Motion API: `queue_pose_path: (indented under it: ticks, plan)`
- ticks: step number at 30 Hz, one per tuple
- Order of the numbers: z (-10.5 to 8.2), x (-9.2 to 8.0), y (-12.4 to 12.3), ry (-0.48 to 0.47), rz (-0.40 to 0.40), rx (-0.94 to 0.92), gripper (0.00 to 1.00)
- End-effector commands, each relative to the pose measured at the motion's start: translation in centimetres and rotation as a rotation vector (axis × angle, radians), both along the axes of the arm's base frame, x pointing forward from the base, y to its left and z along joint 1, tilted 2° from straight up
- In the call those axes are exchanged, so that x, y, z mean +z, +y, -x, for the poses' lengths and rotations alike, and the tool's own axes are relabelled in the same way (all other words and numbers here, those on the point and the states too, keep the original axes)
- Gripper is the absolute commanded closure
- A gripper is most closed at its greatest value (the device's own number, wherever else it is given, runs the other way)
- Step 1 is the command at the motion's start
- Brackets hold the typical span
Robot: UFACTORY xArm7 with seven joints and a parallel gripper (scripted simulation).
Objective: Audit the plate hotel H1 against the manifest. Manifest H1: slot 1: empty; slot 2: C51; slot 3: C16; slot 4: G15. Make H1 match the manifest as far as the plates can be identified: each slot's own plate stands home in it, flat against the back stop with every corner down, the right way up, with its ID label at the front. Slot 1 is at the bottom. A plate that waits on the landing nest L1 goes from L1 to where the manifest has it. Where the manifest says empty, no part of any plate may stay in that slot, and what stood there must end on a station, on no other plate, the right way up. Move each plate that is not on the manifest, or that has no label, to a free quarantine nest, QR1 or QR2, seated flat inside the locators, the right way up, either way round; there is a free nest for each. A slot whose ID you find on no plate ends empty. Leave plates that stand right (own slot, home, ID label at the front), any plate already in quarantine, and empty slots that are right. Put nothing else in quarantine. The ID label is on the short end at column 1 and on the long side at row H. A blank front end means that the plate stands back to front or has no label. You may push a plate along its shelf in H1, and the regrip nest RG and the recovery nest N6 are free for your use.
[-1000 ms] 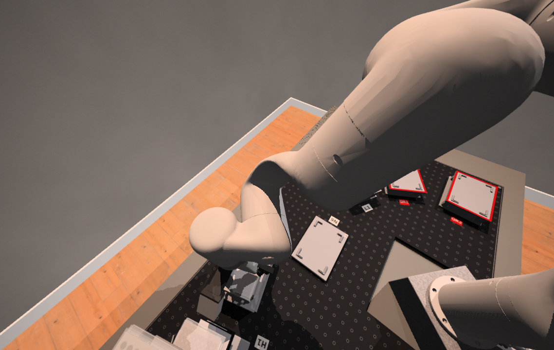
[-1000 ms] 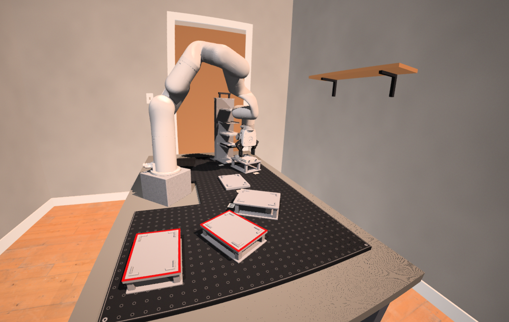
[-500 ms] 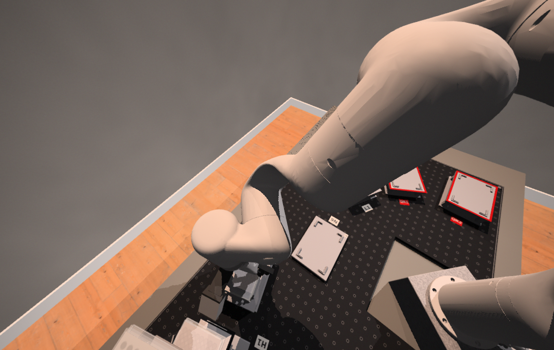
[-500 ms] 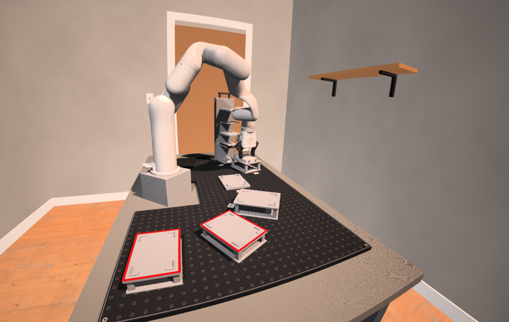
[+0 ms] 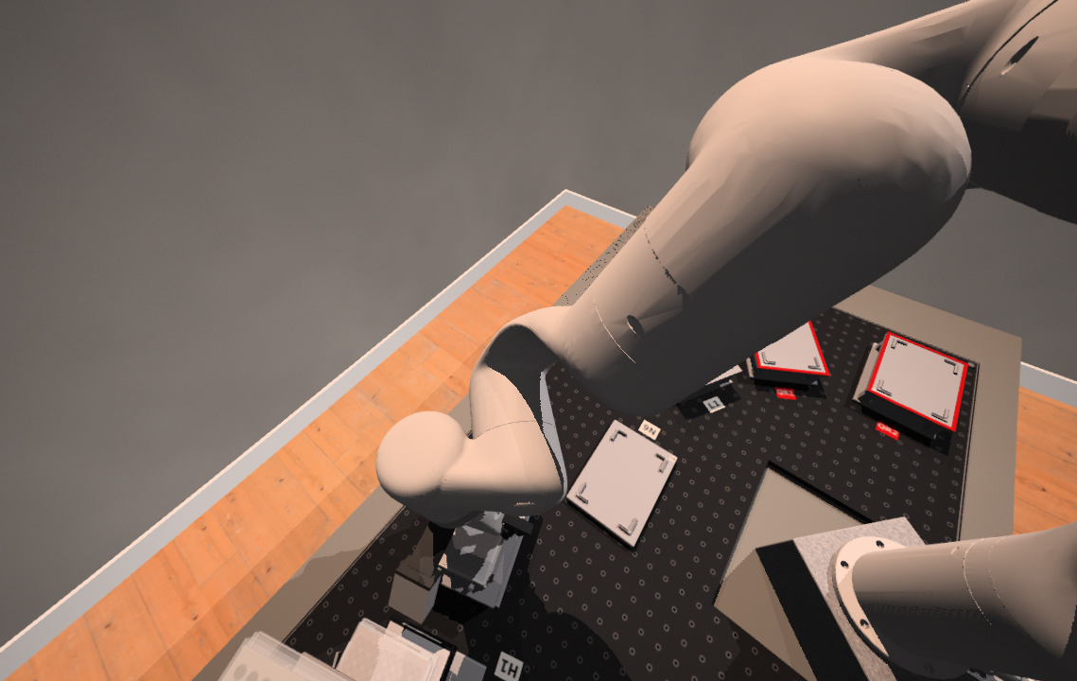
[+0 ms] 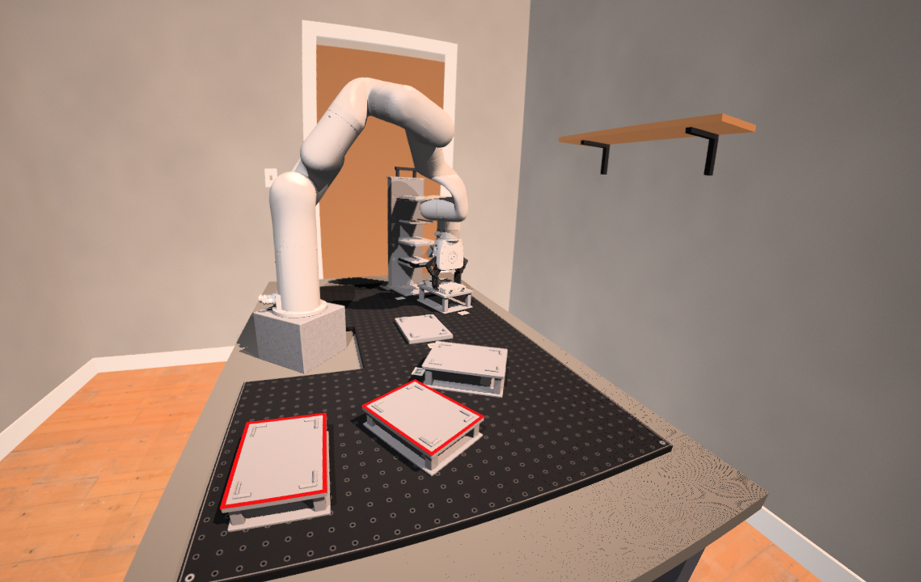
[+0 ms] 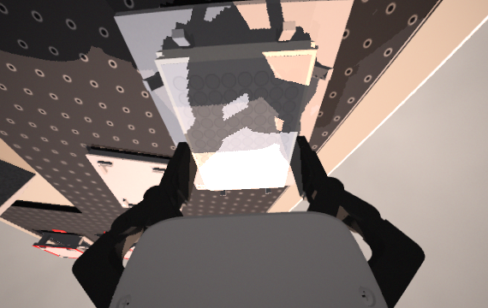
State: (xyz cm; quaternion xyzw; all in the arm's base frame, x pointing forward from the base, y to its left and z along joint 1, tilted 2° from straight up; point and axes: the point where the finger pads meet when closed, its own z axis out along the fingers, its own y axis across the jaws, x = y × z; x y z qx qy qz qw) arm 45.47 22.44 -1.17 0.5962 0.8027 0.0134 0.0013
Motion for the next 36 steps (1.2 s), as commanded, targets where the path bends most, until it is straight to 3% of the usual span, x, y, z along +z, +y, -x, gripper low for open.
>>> queue_pose_path:
  ticks: [1, 15, 16, 36]
  plan:
    - [-0.16, 0.16, 0.09, -0.005, -0.002, 0.0, 0.0]
    - [-0.17, 0.16, 0.09, -0.005, -0.002, 0.0, 0.0]
    - [-0.16, 0.22, 0.09, -0.005, -0.002, 0.0, 1.0]
    - [-0.16, 0.22, 0.08, -0.004, -0.002, 0.0, 1.0]
